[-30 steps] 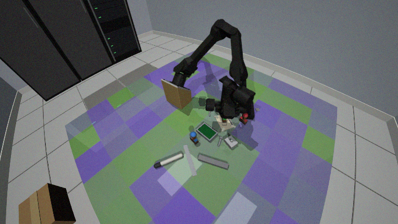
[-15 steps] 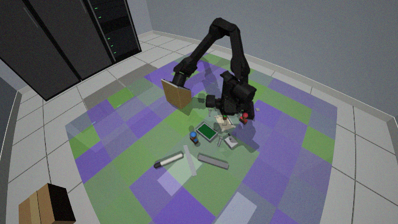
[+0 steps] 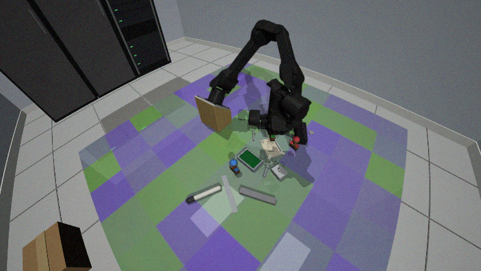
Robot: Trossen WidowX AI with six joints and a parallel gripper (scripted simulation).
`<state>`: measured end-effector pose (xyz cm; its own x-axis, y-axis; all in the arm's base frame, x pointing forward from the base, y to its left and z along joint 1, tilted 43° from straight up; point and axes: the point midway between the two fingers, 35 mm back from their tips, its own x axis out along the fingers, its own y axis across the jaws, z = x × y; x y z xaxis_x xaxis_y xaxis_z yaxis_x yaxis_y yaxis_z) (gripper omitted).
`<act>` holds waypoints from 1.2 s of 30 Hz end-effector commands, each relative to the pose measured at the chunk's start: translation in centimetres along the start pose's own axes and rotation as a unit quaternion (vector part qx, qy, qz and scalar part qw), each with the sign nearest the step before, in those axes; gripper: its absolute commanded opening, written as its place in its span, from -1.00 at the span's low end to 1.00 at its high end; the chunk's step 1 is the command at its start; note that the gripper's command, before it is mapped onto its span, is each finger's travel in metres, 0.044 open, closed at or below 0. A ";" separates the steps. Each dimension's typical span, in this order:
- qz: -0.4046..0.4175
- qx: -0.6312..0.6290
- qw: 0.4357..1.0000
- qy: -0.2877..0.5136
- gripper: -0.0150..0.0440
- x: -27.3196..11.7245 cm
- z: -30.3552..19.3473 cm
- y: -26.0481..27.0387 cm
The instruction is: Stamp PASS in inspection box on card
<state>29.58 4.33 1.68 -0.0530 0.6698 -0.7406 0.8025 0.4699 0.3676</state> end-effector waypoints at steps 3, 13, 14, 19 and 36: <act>0.002 -0.006 1.000 -0.006 -0.49 -0.7 0.1 0.3; 0.001 -0.007 1.000 -0.009 -0.49 -1.2 4.5 0.8; 0.001 -0.007 1.000 -0.009 -0.49 -1.2 4.9 0.8; 0.001 -0.008 1.000 -0.010 -0.49 -1.4 7.3 0.8; 0.001 -0.010 1.000 -0.012 -0.49 -1.3 15.3 -1.0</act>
<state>37.39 -4.48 -5.07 -0.0378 0.6601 -0.7502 0.7926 0.4770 0.3798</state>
